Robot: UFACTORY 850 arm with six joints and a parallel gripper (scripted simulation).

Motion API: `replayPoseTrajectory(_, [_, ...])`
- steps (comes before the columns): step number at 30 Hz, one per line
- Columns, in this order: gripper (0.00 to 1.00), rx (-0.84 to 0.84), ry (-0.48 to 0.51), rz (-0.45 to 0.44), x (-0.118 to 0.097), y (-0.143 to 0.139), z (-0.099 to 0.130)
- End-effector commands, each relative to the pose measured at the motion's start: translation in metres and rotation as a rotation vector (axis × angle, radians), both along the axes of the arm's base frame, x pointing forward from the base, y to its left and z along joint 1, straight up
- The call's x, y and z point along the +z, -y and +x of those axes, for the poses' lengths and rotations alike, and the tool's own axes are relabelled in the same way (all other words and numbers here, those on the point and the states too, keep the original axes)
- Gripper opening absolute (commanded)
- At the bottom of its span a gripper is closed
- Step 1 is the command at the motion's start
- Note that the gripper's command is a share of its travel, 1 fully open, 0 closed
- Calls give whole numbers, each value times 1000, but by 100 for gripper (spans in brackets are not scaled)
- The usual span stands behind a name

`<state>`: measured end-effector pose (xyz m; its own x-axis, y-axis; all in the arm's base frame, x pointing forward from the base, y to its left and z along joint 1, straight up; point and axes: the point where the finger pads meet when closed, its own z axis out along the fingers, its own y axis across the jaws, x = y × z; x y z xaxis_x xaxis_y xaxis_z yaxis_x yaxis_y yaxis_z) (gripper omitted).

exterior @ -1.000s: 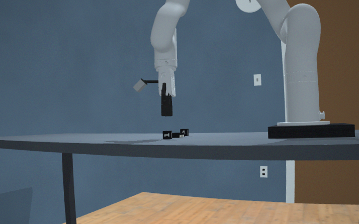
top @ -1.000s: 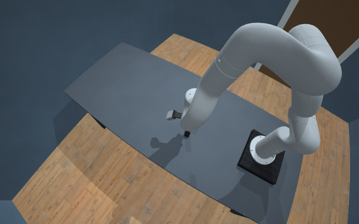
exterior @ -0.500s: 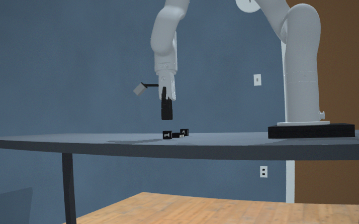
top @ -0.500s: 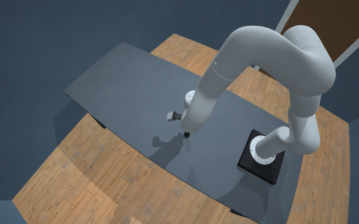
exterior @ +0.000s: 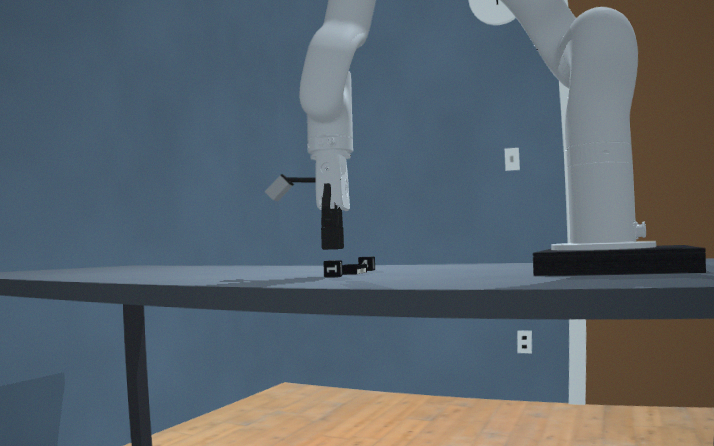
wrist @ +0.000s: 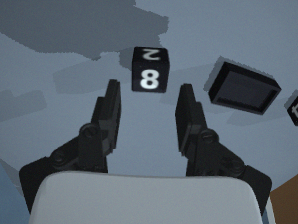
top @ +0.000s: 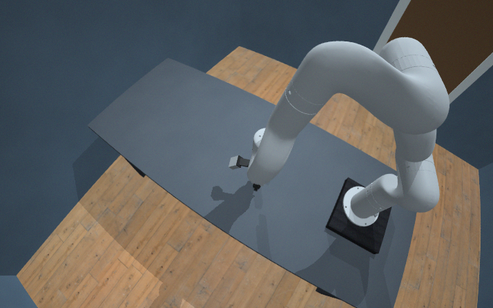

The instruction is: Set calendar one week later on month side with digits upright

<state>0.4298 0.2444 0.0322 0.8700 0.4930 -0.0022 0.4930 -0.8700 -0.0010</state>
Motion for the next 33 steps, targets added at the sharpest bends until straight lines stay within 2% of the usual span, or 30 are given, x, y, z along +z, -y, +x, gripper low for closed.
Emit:
replayPoseTrajectory(1, [47, 0, 2, 1, -6, 0, 1])
replayPoseTrajectory(33, [47, 0, 2, 1, -13, 0, 1])
